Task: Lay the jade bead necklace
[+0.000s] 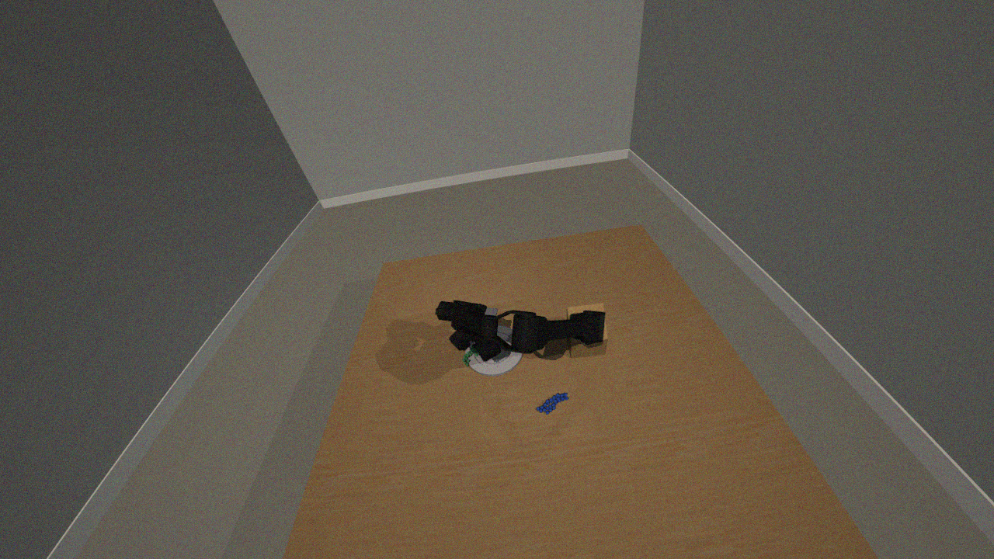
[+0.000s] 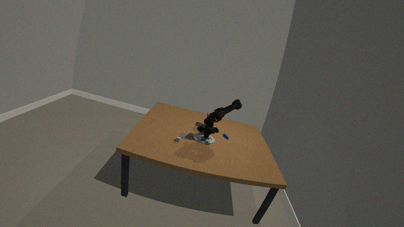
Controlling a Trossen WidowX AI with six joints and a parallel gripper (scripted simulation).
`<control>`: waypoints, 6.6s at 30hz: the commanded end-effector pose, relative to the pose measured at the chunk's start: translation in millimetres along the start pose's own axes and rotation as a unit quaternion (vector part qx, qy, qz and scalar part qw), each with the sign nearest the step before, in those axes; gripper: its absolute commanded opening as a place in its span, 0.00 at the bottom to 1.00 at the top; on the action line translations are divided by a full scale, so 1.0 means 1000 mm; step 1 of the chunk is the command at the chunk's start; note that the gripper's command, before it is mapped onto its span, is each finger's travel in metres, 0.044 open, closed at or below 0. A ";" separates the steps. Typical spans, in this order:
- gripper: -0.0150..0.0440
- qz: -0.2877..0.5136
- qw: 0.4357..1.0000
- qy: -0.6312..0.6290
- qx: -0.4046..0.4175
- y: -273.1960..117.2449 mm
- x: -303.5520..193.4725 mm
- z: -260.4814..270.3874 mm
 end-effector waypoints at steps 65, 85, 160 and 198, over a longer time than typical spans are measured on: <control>1.00 0.002 1.000 0.006 0.004 -0.027 -0.005 -0.001; 0.59 0.000 0.980 -0.199 0.003 -0.028 0.043 -0.028; 0.25 0.001 0.978 -0.208 0.002 0.010 0.046 -0.026; 0.25 0.000 0.979 -0.203 0.004 -0.015 0.038 -0.021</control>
Point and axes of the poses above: the point midway between the two fingers, 35 mm back from their tips, its own y axis out along the fingers, its own z axis across the jaws, x = y × z, the point moved 8 cm from there along -y, back along the fingers, and after that the axes turned 1 degree about y, right-handed, at the moved point
